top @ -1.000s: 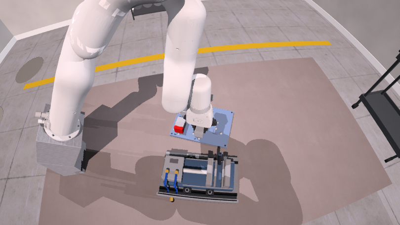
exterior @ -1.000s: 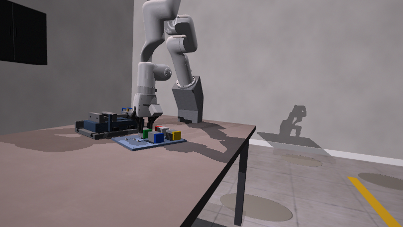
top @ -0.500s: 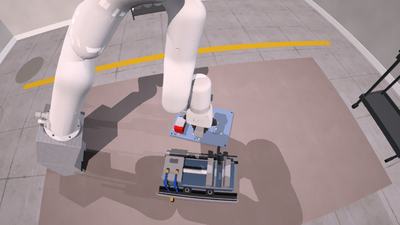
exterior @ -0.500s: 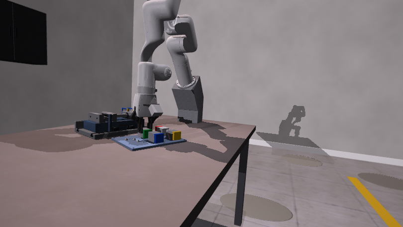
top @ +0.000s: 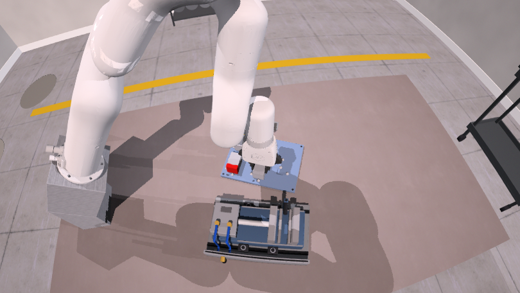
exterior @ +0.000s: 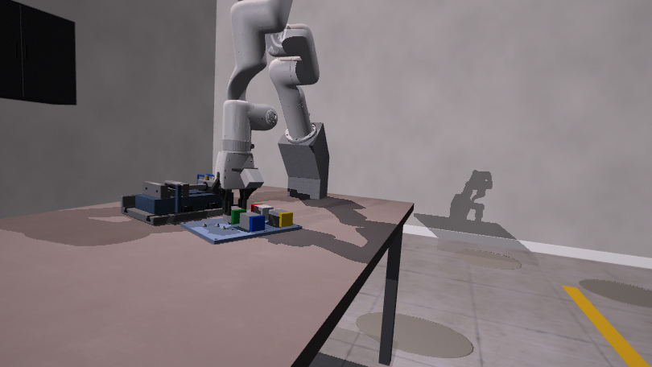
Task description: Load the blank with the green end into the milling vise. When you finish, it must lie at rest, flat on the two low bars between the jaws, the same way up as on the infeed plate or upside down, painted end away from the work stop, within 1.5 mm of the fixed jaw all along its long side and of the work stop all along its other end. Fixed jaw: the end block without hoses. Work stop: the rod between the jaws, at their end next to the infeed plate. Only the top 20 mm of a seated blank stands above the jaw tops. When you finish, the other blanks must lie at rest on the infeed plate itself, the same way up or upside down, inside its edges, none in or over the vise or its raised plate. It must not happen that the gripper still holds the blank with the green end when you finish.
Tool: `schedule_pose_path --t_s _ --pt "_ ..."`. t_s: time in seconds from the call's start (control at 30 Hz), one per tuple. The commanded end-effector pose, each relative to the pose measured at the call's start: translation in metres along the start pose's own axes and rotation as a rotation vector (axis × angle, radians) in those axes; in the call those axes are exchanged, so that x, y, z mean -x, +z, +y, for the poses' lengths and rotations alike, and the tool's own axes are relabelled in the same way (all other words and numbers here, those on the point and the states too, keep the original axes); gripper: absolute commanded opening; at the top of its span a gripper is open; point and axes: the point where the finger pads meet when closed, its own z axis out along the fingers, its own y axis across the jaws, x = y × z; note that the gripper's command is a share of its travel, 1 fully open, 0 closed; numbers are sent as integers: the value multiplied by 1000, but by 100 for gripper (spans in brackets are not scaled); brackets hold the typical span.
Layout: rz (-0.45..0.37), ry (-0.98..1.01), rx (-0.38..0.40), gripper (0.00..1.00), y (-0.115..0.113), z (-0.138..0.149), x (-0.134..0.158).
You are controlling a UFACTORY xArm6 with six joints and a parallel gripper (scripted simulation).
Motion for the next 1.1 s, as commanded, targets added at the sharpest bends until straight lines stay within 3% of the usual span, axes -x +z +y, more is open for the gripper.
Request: schedule_pose_path --t_s 0.0,0.47,0.8,1.07 --pt "1 0 2 0 -1 1 -1" --pt "1 0 2 0 -1 1 -1" --pt "1 0 2 0 -31 1 -1" --pt "14 0 0 0 -32 1 0"
